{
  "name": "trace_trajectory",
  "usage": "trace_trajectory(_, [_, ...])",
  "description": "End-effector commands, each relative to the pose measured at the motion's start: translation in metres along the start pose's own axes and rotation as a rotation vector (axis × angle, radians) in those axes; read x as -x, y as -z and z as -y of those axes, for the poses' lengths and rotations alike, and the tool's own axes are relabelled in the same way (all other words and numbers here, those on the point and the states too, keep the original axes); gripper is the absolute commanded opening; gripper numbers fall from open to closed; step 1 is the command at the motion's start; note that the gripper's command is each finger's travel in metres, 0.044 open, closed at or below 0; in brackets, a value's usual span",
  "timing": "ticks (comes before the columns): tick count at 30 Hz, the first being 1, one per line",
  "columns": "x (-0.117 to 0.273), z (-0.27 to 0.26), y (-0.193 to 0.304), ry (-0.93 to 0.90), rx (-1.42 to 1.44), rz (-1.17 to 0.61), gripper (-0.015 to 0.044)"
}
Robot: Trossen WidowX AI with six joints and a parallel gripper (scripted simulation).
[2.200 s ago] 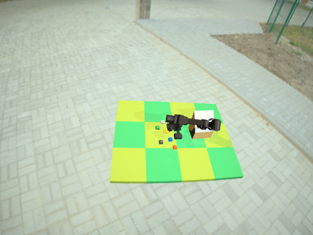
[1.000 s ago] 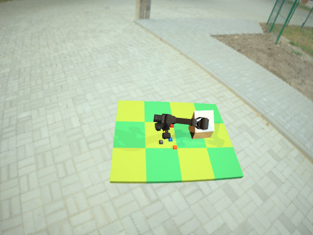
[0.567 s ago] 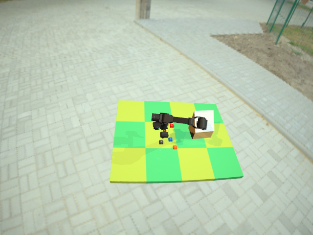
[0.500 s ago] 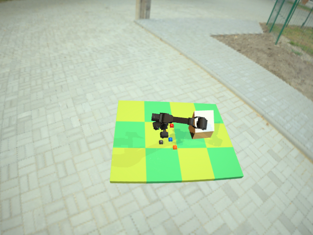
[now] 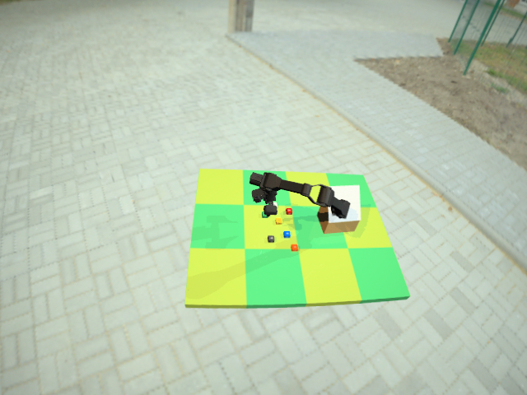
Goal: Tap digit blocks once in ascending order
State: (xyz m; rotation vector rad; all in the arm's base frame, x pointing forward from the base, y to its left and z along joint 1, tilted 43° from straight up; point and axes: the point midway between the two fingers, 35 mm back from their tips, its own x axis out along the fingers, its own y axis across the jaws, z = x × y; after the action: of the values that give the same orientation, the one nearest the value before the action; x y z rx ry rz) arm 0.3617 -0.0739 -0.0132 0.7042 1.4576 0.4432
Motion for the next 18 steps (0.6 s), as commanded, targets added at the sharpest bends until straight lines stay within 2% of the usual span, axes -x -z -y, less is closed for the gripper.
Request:
trace_trajectory(1, [-0.0014,0.0551,0.0053,-0.006,-0.015,-0.005,0.0400])
trace_trajectory(18, [-0.0016,0.0581,0.0057,-0.006,-0.015,-0.005,0.0400])
